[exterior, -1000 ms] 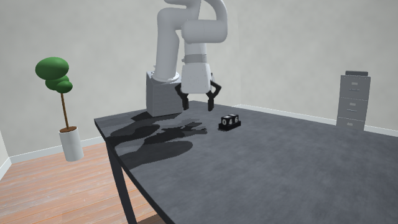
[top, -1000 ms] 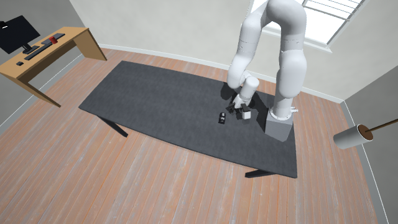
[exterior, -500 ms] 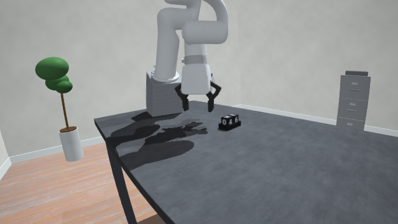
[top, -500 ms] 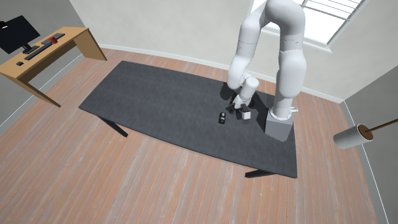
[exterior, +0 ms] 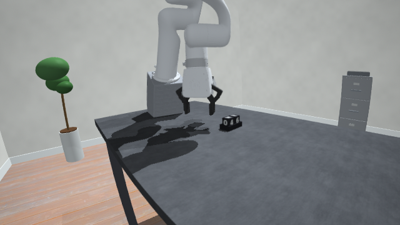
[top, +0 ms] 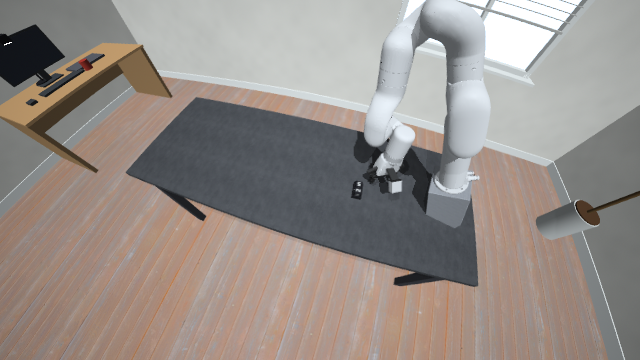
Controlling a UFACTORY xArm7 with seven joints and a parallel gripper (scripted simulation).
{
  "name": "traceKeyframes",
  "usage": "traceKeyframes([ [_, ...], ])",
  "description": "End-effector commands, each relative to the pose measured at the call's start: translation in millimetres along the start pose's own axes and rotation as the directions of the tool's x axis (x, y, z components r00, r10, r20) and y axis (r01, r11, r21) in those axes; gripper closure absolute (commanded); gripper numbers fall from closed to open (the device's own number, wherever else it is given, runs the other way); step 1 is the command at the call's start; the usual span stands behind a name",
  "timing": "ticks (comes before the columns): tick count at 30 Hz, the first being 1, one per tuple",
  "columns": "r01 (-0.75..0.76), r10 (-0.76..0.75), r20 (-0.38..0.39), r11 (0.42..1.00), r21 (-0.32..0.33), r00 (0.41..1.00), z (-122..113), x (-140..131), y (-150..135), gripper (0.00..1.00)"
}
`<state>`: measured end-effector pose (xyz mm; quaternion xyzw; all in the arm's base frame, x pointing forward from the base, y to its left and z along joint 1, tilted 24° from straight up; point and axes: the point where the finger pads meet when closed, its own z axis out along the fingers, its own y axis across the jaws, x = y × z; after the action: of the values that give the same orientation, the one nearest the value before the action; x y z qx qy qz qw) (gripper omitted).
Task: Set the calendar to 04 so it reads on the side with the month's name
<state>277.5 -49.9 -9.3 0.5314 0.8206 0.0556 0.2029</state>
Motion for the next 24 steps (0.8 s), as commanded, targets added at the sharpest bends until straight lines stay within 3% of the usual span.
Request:
traceKeyframes([
  [1, 0.000, 0.000, -0.001, 1.000, -0.001, 1.000, 9.1, -0.1, 0.2, 0.00],
  [24, 0.000, 0.000, -0.001, 1.000, -0.001, 1.000, 18.1, -0.1, 0.2, 0.00],
])
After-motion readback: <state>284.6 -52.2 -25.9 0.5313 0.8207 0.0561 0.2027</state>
